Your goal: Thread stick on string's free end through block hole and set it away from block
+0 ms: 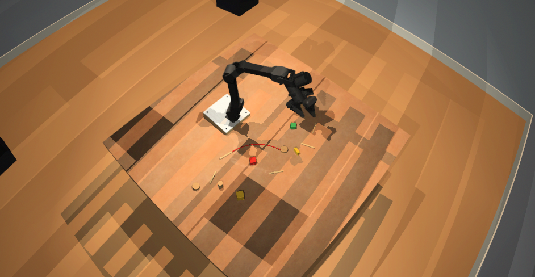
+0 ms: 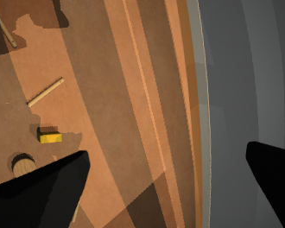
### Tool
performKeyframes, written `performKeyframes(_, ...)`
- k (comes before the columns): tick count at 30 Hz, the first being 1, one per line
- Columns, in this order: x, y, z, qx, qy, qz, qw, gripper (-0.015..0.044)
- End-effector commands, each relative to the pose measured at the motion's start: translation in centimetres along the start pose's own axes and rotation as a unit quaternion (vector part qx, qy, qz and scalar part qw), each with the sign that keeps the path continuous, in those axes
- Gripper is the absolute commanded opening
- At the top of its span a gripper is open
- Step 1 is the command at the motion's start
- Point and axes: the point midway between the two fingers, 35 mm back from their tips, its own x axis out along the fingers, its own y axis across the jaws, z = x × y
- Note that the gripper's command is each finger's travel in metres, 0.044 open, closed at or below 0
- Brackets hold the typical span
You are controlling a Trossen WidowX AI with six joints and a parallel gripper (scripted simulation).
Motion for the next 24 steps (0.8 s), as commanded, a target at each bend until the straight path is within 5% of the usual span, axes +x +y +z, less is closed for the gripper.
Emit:
performKeyframes(1, 3.5, 2.4, -5.4, 0.006, 0.047, 0.069, 0.997, 0.0440)
performKeyframes(9, 7.8, 9.2, -16.7, 0.031, 0.107, 0.232, 0.966, 0.0440)
performKeyframes(16, 7.5, 17.2, -25.1, 0.107, 0.101, 0.368, 0.918, 0.0440)
performKeyframes(24, 7.1, 18.8, -26.4, 0.128, 0.093, 0.390, 0.907, 0.0440)
